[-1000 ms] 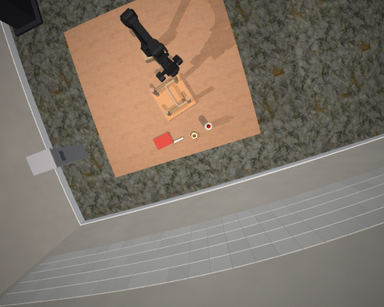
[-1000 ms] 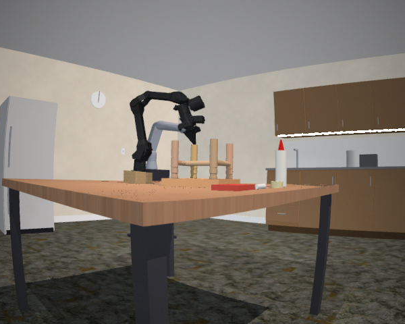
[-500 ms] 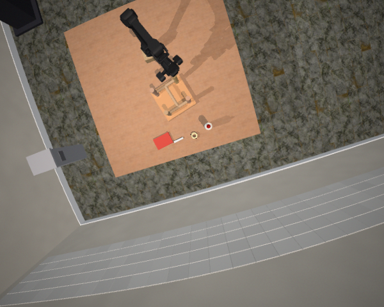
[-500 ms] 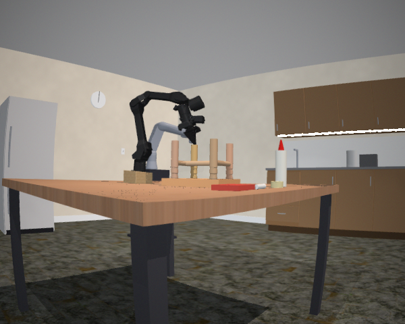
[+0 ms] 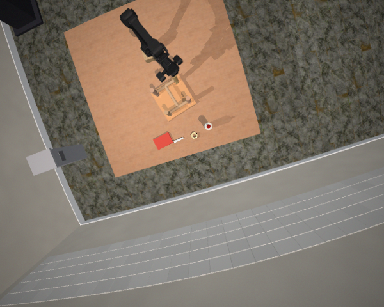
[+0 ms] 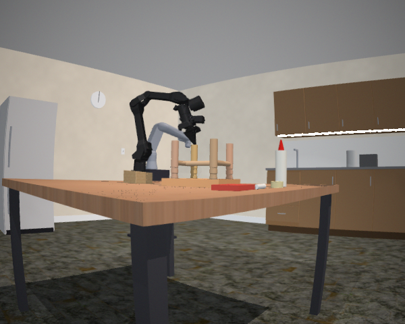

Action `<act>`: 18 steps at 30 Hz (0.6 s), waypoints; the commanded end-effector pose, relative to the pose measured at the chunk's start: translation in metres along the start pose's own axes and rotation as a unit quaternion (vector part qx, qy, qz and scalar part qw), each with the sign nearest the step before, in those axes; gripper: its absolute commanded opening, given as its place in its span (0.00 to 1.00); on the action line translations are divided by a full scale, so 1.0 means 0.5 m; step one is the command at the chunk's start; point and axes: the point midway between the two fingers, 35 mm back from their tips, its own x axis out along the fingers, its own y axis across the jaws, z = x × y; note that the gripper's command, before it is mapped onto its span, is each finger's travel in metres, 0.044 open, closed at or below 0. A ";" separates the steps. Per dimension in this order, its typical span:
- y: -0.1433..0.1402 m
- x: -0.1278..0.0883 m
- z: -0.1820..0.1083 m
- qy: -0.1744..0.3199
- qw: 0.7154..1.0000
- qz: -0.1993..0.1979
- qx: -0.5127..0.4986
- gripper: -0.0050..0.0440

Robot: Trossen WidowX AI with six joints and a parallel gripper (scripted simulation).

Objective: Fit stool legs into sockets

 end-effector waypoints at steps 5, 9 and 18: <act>-0.002 0.042 -0.016 0.037 0.999 -0.001 0.003 0.10; -0.002 0.030 -0.011 0.032 0.999 -0.001 0.002 0.10; -0.002 0.009 -0.002 0.024 1.000 0.000 0.002 0.10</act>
